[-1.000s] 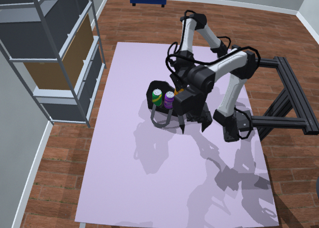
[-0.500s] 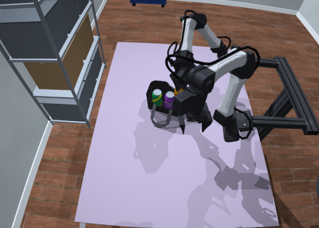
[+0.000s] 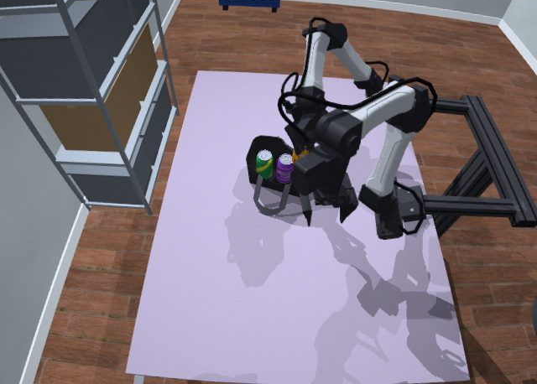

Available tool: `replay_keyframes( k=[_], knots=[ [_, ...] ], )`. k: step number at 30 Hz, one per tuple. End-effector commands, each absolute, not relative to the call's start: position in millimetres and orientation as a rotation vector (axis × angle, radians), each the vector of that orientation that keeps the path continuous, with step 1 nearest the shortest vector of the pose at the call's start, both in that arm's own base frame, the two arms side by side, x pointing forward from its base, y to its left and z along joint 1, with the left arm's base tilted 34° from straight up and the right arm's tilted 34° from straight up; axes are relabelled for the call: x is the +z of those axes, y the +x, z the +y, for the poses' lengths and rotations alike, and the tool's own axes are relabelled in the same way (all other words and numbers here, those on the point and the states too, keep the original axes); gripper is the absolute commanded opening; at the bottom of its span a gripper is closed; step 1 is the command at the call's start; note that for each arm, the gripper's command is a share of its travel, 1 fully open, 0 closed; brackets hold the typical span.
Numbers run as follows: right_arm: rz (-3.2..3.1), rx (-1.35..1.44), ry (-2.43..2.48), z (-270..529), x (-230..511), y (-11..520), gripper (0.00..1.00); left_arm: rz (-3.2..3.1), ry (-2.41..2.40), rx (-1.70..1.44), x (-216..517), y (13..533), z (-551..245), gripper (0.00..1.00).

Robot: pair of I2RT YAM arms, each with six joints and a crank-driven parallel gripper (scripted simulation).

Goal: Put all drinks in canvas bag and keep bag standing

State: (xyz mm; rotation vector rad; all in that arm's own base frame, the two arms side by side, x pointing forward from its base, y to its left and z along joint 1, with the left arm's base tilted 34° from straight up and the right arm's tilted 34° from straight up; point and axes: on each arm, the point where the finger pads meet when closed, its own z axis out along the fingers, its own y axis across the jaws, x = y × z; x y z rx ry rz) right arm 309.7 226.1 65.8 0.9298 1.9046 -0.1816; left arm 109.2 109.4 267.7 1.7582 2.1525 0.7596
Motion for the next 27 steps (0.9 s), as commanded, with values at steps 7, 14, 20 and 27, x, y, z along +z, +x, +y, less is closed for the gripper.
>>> replay_keyframes(
  k=[7, 14, 20, 27],
  knots=[
    [1.884, -0.117, 0.923, 236.6, 77.6, 316.8, 0.74, 2.126, 1.762, 0.776, 275.5, 107.8, 108.1, 0.91],
    [1.88, -0.11, 0.928, 235.0, 67.4, 325.4, 0.74, 2.135, 1.754, 0.778, 275.5, 106.9, 109.0, 0.91],
    [1.884, -0.123, 0.923, 231.1, 58.3, 328.8, 0.74, 2.135, 1.754, 0.778, 275.5, 106.9, 109.0, 0.91],
    [1.895, -0.178, 0.914, 220.7, 37.7, 331.3, 0.74, 2.145, 1.746, 0.78, 275.5, 105.9, 110.0, 0.91]
  ],
)
